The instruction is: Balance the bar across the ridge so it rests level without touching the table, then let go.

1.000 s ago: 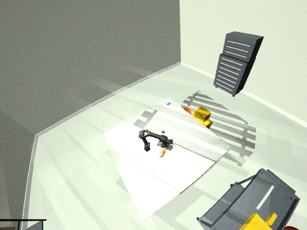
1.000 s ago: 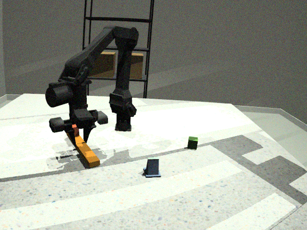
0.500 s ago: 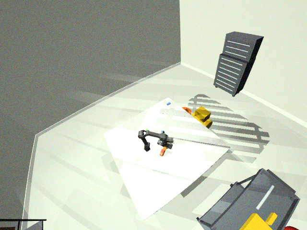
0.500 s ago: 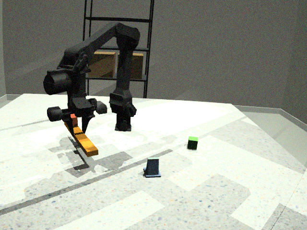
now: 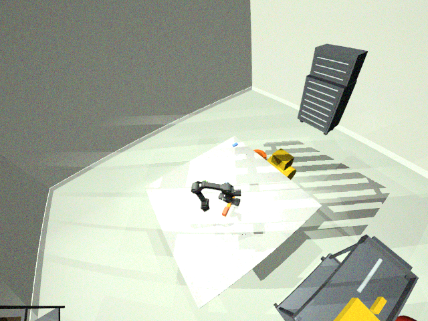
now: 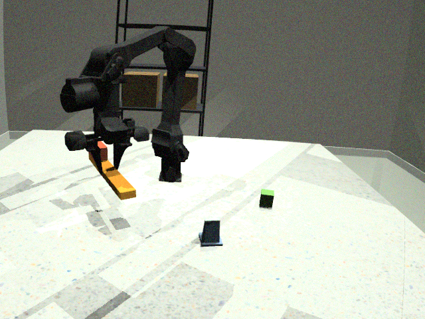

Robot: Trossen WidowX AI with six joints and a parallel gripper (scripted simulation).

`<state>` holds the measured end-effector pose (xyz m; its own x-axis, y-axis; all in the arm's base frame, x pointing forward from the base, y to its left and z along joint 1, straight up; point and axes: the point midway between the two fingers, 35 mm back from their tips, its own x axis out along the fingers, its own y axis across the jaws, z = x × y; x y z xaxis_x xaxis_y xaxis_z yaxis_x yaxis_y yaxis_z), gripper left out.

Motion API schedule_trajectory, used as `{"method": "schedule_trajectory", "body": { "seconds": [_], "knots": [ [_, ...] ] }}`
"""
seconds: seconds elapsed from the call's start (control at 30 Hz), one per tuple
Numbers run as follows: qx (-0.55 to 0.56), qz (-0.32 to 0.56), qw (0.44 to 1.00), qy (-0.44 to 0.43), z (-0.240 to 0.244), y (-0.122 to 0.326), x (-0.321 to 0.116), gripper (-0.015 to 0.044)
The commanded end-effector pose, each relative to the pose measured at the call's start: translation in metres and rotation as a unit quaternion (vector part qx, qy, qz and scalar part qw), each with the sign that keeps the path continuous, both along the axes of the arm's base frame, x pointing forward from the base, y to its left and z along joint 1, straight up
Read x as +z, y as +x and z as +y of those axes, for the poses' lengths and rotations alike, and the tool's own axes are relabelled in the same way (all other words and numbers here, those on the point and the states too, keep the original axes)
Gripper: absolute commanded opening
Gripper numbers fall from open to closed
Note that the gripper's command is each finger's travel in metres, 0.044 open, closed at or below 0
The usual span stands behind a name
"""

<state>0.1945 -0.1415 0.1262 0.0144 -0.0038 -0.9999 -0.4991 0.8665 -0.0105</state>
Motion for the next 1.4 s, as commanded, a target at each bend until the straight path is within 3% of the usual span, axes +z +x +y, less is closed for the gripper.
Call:
{"method": "schedule_trajectory", "body": {
  "seconds": [0.0, 1.37],
  "knots": [
    [0.002, -0.002, 1.000, -0.005, 0.000, -0.001, 0.012, 0.0000],
    [-0.082, -0.007, 0.997, 0.000, 0.070, 0.086, 0.028, 0.0000]
  ]
}}
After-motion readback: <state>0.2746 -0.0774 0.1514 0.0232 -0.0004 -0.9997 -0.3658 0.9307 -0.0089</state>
